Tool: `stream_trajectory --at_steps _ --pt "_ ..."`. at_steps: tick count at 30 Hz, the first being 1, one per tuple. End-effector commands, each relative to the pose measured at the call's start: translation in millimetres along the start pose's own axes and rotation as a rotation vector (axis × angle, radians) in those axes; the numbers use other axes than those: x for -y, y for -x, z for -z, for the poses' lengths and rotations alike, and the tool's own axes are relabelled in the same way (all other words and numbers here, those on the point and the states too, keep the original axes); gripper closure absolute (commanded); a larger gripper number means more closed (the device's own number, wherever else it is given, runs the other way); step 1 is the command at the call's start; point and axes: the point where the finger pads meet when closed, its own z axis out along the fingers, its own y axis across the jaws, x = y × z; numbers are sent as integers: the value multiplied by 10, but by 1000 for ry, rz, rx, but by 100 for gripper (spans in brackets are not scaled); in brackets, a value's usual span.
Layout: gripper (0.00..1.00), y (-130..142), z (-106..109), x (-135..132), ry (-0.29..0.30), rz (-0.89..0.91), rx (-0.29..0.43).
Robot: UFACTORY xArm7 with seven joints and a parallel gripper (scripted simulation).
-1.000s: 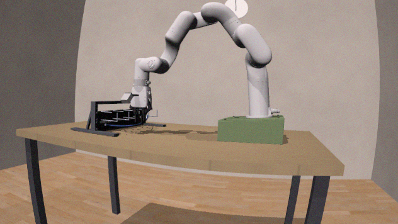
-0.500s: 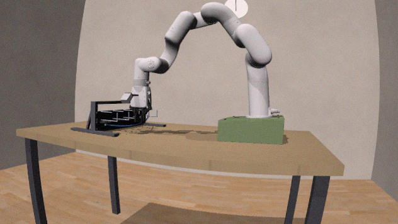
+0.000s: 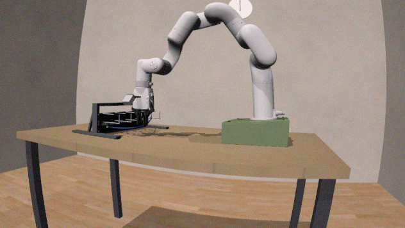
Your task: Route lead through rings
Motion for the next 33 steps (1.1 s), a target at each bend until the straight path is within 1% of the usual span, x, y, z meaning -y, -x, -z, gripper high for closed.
stream_trajectory --at_steps 1,15,33 --pt "67 -5 19 -18 5 0 -1" --pt "67 -5 4 -18 5 0 -1" --pt "67 -5 -80 -18 5 0 -1"
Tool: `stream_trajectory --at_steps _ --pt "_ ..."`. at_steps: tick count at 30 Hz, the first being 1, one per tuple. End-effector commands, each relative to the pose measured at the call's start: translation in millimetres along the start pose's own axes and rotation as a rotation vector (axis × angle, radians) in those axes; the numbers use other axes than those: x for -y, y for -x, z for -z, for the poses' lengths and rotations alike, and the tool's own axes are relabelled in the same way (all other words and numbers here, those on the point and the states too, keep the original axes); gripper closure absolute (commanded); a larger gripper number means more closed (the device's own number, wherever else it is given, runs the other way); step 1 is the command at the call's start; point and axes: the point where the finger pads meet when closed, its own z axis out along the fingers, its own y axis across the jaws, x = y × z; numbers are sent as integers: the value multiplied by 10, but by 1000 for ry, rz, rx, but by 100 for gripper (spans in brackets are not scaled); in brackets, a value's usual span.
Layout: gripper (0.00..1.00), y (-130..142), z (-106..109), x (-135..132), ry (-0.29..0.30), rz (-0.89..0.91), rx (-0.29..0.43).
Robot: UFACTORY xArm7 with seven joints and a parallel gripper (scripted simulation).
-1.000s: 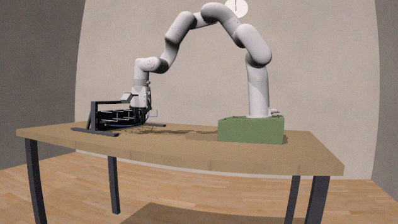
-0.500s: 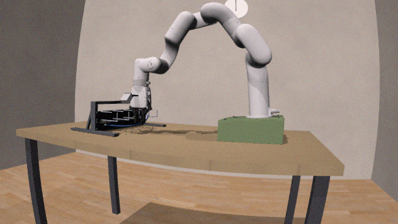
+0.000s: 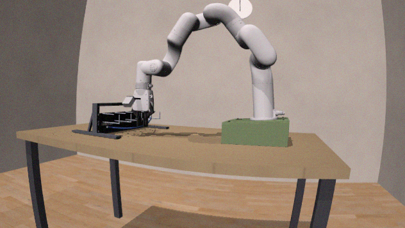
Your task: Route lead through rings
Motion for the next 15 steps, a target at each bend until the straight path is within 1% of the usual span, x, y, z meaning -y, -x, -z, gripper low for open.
stream_trajectory --at_steps 1,15 --pt "67 -4 -6 -17 4 0 -1" --pt "67 -4 -76 -17 4 0 -1"
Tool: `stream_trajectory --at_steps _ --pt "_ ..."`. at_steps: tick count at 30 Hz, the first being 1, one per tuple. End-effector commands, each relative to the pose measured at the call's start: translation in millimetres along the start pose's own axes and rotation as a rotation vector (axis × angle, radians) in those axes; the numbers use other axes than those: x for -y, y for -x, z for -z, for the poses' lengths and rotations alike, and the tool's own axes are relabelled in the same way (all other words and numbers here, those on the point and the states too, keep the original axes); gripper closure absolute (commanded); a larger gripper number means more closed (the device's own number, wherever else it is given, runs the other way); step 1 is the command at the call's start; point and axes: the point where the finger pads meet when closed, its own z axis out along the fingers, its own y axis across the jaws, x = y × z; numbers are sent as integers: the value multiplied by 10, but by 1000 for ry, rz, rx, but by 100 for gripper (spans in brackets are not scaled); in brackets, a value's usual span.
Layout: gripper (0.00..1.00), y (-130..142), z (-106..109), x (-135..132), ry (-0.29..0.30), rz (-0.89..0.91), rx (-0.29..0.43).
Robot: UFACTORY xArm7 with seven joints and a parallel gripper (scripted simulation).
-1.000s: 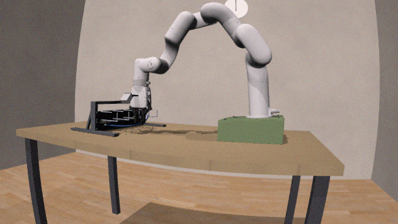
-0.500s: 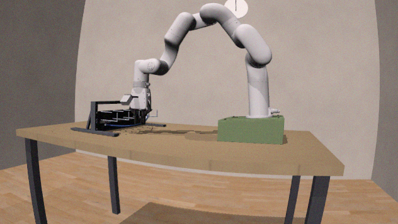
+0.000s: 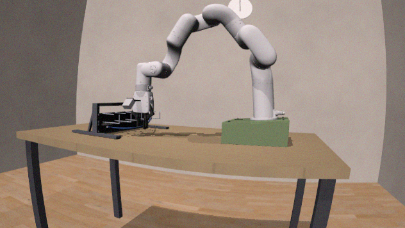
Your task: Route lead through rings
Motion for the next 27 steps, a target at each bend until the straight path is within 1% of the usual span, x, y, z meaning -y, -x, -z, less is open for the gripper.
stream_trajectory --at_steps 1,27 --pt "67 -5 3 -18 4 0 -1" --pt "67 -5 -27 -18 4 0 -1"
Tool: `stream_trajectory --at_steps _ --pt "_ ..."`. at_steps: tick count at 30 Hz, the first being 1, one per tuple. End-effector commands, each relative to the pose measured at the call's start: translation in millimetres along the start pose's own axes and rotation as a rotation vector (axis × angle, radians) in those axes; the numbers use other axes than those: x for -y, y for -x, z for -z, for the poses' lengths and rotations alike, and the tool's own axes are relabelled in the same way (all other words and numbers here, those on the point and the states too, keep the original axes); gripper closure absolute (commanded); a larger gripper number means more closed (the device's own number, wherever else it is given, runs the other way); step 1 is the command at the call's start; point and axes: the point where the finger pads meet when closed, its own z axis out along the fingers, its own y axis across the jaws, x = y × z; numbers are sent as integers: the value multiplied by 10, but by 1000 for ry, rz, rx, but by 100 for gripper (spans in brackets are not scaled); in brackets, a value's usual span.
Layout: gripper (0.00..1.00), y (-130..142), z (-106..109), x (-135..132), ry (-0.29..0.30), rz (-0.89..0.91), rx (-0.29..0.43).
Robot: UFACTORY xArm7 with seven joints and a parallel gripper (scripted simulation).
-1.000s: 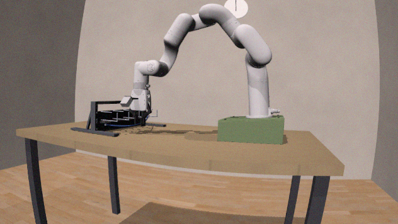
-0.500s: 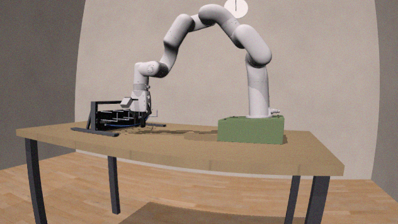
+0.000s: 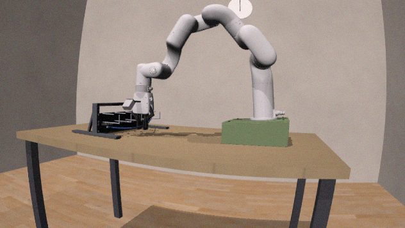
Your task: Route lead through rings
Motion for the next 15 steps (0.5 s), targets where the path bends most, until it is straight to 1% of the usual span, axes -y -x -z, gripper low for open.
stream_trajectory --at_steps 1,4,5,15 --pt "67 -5 18 -18 4 0 -1" --pt "67 -5 18 -18 4 0 -1" --pt "100 -5 18 -18 4 0 -1" --pt "100 -5 18 -18 4 0 -1"
